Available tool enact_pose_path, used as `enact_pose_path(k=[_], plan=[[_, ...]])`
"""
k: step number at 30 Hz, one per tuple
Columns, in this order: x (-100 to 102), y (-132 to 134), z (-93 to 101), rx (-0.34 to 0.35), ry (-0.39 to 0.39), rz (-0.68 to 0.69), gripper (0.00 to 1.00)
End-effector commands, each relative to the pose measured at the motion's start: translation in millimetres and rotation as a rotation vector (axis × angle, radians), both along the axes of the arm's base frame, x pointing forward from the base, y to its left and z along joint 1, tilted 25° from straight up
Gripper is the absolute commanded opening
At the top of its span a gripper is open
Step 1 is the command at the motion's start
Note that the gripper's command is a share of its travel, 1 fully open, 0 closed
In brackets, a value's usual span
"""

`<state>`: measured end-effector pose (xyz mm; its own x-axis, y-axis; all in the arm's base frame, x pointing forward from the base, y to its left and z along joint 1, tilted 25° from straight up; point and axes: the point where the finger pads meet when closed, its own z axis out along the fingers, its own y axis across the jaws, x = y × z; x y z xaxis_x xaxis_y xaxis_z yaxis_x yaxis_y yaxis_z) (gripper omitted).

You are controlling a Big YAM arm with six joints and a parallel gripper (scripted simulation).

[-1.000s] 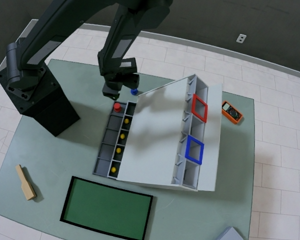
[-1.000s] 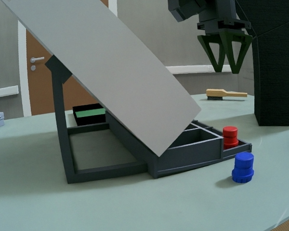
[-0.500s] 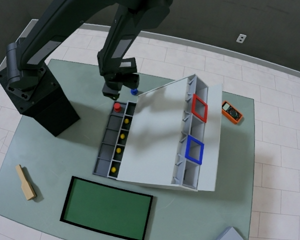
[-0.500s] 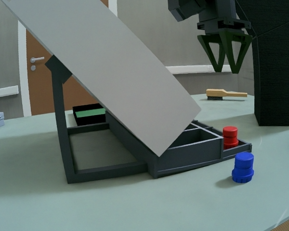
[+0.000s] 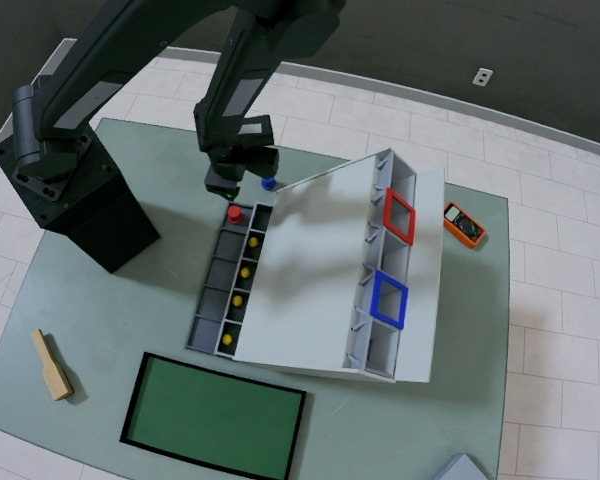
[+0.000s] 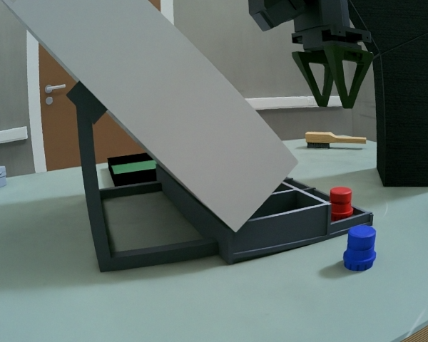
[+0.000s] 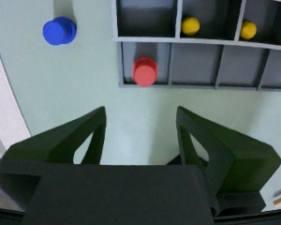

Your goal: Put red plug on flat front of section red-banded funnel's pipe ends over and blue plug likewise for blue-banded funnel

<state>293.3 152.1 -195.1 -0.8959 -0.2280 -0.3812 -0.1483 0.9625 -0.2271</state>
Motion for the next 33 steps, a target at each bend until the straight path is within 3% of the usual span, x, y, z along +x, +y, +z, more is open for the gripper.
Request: enact_pose_path(k=[1,19,20,33], plan=[[-7.7,-4.9,-2.2,-0.005,0.005,0.001,0.59],[-8.1,-4.7,-1.8,-0.03,0.044,-0.016,0.59],[-9.2,-6.7,-1.4,-0.028,0.037,-0.007,0.87],[-9.2,-6.7,-1.4,-0.028,0.037,-0.007,0.87]])
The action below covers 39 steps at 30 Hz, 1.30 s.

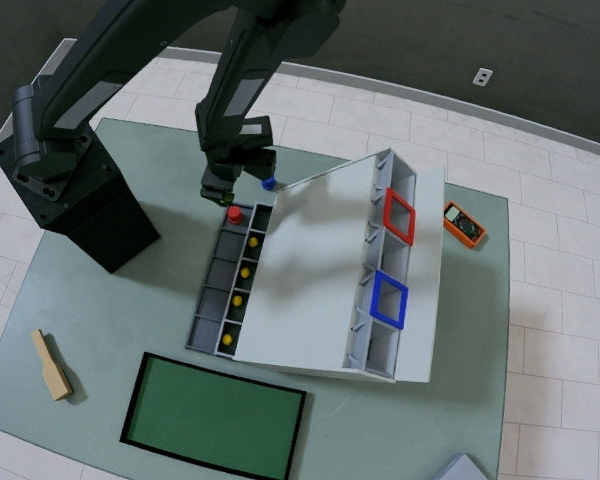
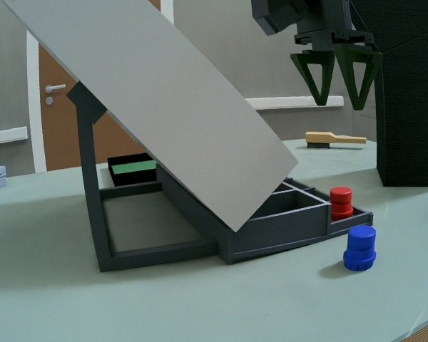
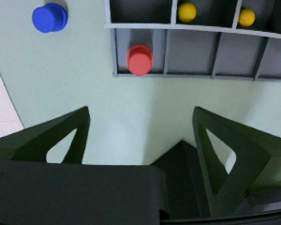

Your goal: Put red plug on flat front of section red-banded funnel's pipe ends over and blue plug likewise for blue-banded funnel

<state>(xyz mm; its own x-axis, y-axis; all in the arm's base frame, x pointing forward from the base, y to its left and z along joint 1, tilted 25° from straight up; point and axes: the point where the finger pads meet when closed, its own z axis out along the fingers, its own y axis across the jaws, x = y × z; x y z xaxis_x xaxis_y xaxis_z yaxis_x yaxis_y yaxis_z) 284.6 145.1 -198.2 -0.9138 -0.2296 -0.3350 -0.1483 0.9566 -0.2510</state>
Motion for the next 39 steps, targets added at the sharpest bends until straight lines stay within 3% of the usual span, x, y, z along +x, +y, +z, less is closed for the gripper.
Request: enact_pose_path(k=[1,20,35,39], plan=[[-0.5,0.3,1.7,0.004,-0.007,0.004,0.87],[-0.4,0.4,1.4,0.001,-0.003,0.002,0.87],[42.5,126.6,-28.0,0.001,0.001,-0.005,0.87],[43.0,127.0,-27.8,0.004,-0.002,-0.001,0.87]])
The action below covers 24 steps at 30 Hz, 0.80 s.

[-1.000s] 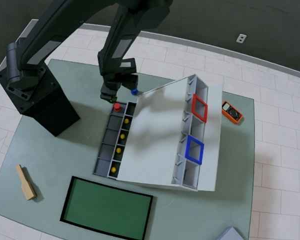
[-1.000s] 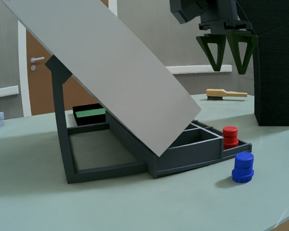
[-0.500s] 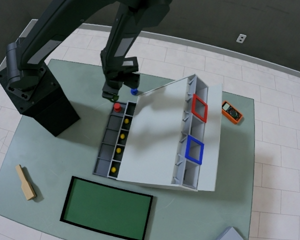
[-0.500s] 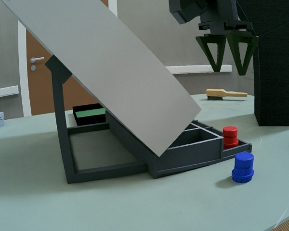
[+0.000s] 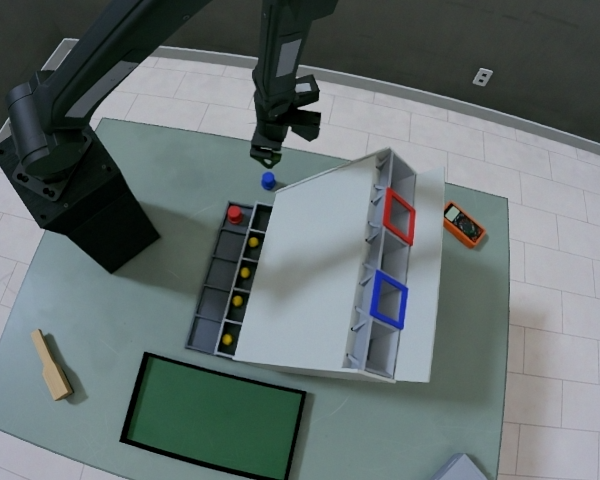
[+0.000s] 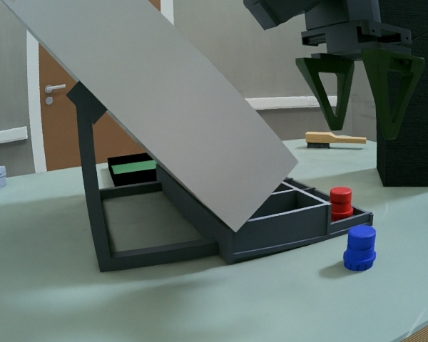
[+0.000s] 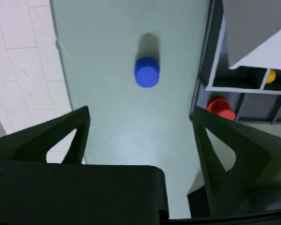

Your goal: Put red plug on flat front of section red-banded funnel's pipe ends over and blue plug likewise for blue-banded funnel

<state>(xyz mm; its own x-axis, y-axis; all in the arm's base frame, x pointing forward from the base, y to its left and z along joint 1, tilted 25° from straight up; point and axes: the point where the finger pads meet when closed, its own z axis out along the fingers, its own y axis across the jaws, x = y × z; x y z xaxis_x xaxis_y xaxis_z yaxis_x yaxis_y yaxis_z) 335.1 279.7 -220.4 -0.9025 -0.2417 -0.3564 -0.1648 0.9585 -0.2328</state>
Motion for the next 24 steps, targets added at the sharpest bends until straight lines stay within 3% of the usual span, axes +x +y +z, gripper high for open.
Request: enact_pose_path(k=[1,24], plan=[[-7.2,-7.4,-5.5,-0.017,0.014,-0.02,0.87],[-4.5,-4.8,-4.8,0.005,-0.008,0.0,0.87]])
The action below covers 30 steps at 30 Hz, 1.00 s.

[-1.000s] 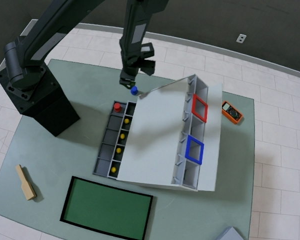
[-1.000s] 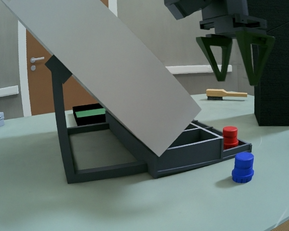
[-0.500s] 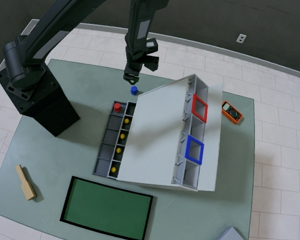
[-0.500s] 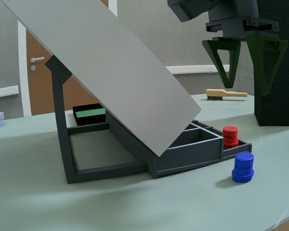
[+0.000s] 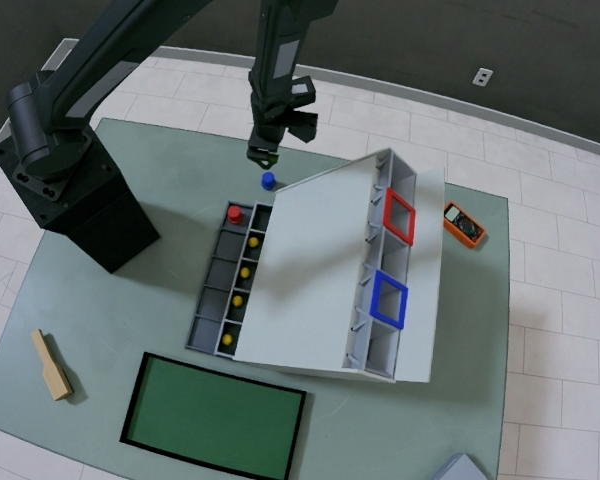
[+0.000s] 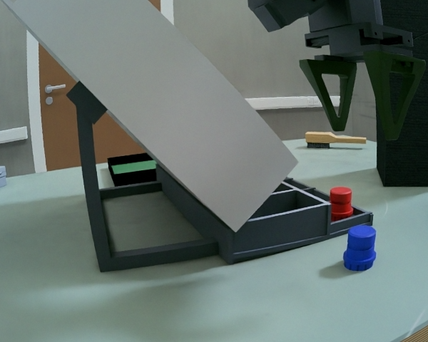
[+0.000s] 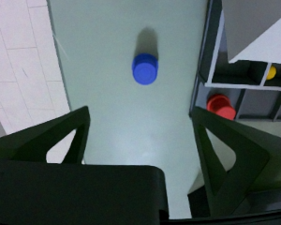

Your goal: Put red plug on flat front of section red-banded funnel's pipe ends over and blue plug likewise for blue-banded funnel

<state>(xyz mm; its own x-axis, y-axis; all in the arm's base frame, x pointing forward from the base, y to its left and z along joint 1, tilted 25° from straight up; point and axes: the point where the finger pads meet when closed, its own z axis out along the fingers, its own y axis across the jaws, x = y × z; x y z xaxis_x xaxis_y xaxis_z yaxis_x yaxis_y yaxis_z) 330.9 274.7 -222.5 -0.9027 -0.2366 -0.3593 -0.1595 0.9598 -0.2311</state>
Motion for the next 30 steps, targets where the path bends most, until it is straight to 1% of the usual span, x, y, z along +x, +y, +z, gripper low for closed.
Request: enact_pose_path(k=[1,25,30], plan=[[-0.3,0.2,-2.6,0.003,-0.005,0.004,0.87],[-0.2,0.6,-2.8,0.008,-0.009,0.003,0.87],[-0.1,0.6,-2.7,0.0,0.0,-0.005,0.87]])
